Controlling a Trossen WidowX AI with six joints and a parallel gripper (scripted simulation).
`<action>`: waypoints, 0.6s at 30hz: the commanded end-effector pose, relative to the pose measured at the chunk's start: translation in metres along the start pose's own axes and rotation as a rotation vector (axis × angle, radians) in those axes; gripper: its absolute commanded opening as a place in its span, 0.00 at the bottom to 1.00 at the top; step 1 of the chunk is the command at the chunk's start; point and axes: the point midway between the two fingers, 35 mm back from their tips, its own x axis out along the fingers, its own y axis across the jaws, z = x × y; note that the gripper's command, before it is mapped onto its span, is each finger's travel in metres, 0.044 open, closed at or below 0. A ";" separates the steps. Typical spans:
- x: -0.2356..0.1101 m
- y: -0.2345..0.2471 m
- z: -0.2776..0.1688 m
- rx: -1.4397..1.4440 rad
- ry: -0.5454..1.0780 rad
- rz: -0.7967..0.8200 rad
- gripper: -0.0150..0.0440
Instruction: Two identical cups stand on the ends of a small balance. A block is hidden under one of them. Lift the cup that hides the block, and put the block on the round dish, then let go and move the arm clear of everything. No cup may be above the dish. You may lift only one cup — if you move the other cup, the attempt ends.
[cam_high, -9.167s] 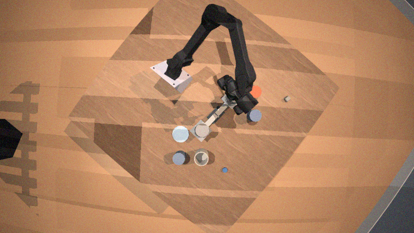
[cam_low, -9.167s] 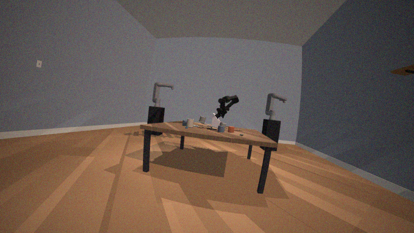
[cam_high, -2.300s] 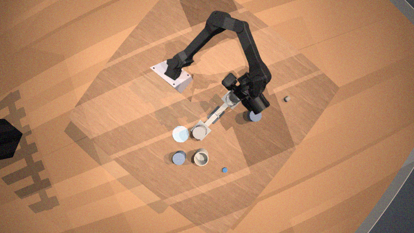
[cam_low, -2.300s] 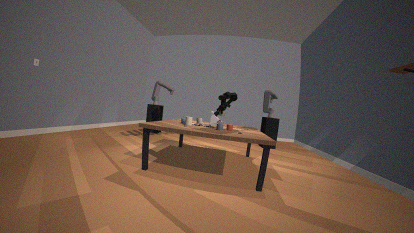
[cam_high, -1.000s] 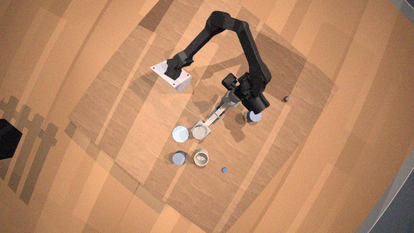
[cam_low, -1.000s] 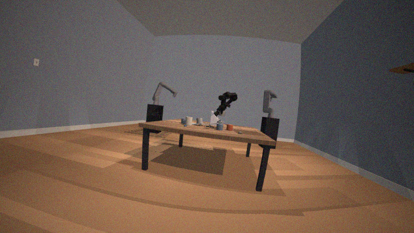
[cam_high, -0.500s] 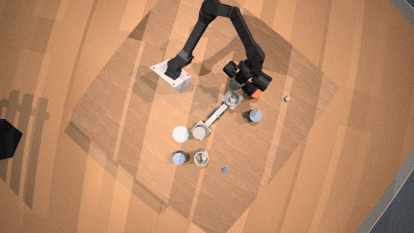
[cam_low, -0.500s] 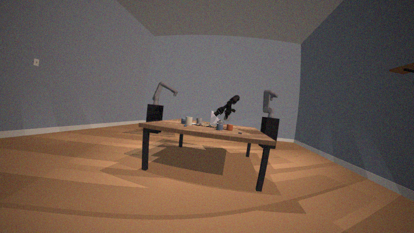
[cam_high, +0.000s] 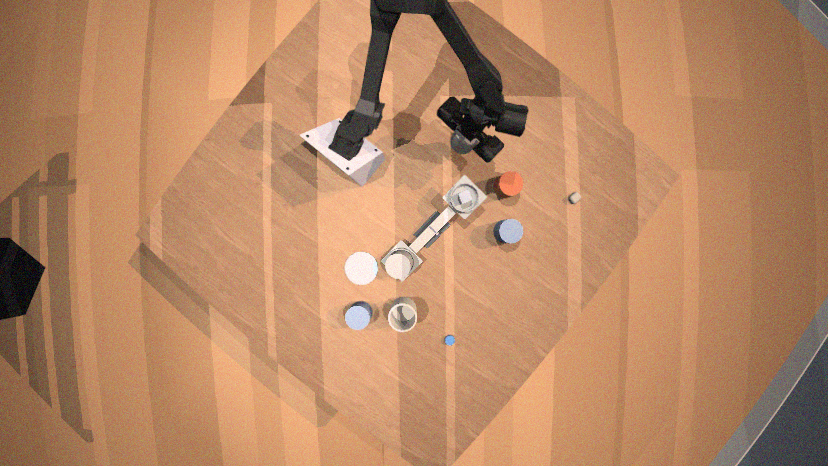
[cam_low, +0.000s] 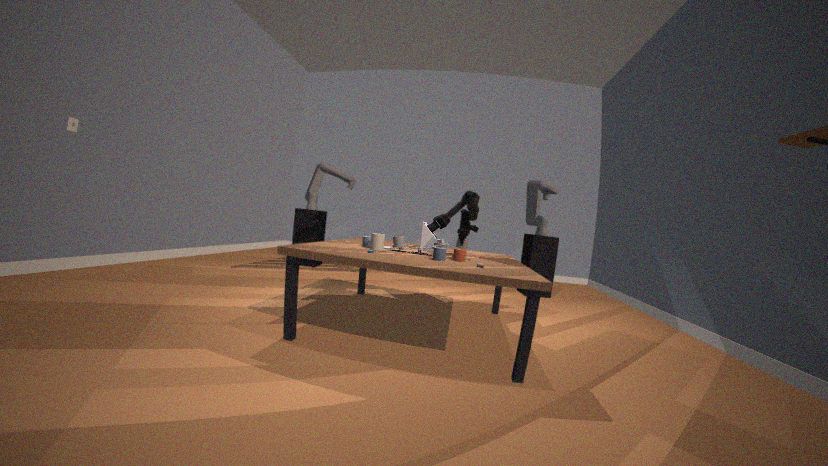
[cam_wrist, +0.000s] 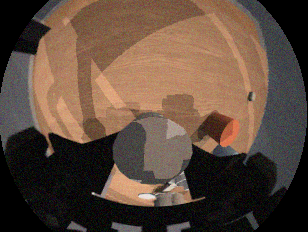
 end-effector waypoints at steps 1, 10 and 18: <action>0.005 0.003 0.001 0.005 -0.002 -0.008 0.25; 0.040 0.004 0.001 0.005 -0.005 -0.007 0.25; 0.043 0.003 0.001 0.005 -0.005 -0.007 0.25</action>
